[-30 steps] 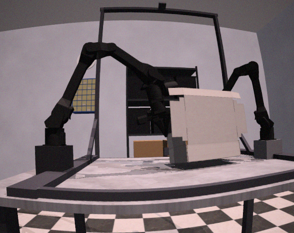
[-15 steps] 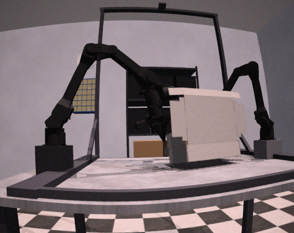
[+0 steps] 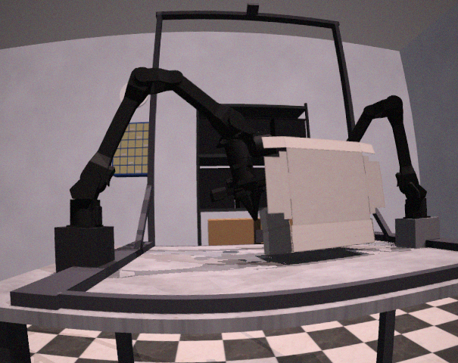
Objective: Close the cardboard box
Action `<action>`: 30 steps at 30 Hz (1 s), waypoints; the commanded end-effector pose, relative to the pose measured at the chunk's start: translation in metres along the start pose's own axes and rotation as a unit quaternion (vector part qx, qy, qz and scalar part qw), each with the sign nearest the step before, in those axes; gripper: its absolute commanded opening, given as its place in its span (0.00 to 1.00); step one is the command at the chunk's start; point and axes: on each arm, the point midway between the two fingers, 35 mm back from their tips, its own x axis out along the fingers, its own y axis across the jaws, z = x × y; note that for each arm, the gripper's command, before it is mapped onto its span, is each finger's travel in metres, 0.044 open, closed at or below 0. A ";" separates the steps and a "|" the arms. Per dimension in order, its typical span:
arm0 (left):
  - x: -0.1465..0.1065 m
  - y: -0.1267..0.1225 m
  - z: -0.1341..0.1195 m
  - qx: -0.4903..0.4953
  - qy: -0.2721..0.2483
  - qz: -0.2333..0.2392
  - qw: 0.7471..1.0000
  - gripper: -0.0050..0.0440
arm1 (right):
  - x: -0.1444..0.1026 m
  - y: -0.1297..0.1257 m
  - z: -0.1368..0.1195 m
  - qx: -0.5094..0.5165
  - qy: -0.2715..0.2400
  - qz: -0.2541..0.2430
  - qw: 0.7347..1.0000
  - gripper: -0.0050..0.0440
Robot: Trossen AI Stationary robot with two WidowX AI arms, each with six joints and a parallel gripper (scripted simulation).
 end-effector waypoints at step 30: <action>-0.002 0.003 -0.004 0.001 0.005 0.006 1.000 0.11 | -0.002 -0.036 0.001 0.003 -0.003 -0.014 1.000 0.10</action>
